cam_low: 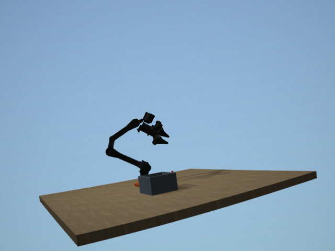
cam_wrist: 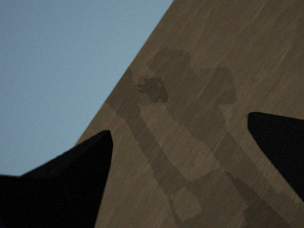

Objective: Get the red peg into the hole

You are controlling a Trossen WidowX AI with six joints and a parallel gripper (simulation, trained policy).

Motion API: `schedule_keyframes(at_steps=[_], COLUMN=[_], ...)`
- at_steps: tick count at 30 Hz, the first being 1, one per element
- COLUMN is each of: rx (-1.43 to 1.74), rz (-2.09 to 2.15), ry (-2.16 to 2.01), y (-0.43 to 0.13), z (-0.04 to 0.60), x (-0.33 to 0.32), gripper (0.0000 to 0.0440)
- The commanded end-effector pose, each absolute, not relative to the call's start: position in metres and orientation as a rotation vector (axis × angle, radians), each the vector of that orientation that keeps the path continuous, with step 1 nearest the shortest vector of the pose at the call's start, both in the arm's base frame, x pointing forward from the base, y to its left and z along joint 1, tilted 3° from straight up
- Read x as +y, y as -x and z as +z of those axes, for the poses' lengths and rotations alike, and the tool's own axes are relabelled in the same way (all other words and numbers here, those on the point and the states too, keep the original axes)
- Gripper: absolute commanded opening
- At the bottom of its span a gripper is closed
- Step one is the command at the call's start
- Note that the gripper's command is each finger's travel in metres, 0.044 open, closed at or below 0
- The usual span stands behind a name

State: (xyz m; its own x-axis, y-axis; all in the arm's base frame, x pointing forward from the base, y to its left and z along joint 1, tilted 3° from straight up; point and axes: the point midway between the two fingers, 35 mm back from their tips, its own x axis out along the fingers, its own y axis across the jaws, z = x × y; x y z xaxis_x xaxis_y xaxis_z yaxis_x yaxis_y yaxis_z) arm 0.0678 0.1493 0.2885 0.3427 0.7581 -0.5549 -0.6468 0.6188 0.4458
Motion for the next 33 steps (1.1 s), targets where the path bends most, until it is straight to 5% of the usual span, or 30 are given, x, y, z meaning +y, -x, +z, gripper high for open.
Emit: schedule_keyframes(at_steps=[1, 33], rx=[0.801, 1.212], rz=[0.906, -0.075], ry=[-0.162, -0.521], y=[-0.070, -0.163], z=[0.290, 0.179], x=[0.150, 0.114], gripper=[0.0421, 0.0440])
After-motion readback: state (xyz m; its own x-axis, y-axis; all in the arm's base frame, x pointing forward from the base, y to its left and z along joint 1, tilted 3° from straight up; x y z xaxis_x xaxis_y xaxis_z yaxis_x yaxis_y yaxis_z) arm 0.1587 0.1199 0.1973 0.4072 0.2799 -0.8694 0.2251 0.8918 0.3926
